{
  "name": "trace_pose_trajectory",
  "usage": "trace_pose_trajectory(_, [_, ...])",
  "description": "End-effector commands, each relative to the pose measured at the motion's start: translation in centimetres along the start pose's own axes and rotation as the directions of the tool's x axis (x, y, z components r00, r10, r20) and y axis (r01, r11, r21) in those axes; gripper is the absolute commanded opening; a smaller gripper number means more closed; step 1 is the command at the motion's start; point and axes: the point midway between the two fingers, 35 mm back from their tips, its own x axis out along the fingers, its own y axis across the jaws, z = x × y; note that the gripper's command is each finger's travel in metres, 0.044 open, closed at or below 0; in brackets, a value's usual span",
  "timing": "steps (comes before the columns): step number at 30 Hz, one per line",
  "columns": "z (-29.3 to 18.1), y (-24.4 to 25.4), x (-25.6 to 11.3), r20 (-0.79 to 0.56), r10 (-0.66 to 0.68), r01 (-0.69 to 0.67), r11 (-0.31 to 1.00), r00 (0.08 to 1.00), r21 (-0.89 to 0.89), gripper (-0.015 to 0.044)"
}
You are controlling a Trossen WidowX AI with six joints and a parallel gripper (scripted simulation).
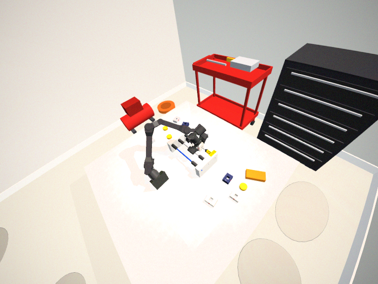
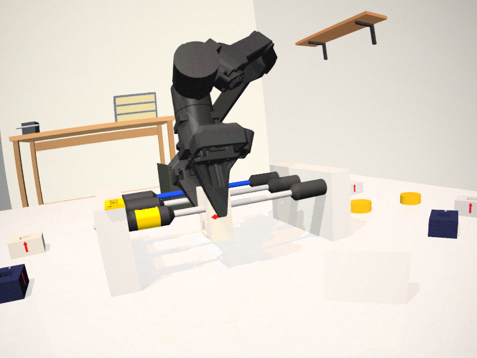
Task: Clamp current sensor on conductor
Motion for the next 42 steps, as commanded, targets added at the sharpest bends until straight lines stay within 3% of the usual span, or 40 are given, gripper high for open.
trace_pose_trajectory(1, [0.19, 0.15, -0.07, 0.004, -0.005, 0.005, 1.0, 1.0, 0.003, 0.0])
trace_pose_trajectory(12, [0.14, 0.36, 0.39, 0.003, -0.004, 0.004, 1.0, 1.0, 0.002, 0.0])
trace_pose_trajectory(22, [0.04, 0.17, -0.02, 0.0, -0.007, 0.007, 1.0, 1.0, 0.0, 0.0263])
trace_pose_trajectory(42, [0.04, 0.17, -0.02, 0.0, -0.007, 0.007, 1.0, 1.0, 0.0, 0.0266])
